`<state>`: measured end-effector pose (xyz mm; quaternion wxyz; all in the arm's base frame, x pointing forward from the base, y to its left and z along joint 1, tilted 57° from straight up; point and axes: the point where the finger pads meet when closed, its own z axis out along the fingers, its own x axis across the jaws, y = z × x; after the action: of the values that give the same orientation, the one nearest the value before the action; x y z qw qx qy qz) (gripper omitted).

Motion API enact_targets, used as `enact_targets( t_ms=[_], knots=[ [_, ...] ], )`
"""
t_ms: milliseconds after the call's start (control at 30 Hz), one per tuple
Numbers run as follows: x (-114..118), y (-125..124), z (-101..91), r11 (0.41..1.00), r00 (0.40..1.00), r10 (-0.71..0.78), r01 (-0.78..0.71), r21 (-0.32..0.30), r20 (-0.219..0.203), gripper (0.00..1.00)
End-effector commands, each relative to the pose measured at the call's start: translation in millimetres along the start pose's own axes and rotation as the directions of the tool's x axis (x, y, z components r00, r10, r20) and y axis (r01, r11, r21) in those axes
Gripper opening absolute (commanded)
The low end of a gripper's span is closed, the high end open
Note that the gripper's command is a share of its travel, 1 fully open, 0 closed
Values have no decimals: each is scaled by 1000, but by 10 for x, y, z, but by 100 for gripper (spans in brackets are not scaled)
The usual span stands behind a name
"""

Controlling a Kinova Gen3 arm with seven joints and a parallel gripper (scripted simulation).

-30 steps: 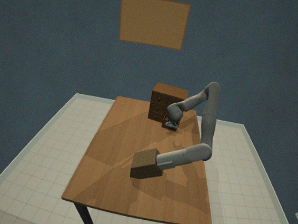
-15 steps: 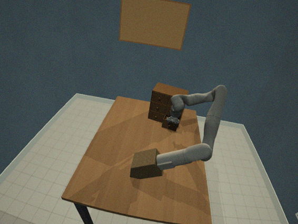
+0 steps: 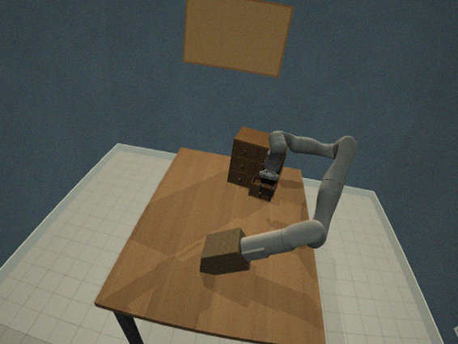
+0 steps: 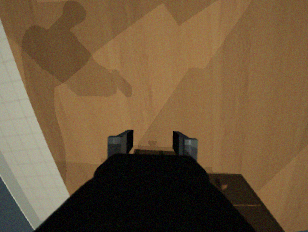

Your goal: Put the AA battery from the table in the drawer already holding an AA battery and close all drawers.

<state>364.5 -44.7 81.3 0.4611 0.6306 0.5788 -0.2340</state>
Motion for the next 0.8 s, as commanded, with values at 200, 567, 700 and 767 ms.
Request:
enact_targets(
  t_ms=[200, 567, 700, 767],
  knots=[
    [-14, 57, -36, 993, 1000, 25, -24, 112, 0, 100],
    [-15, 75, -89, 972, 1000, 25, -24, 232, -1, 100],
    [-15, 81, -105, 963, 1000, 25, -23, 269, -1, 100],
    [-15, 83, -112, 959, 1000, 25, -23, 283, -1, 100]
  ],
)
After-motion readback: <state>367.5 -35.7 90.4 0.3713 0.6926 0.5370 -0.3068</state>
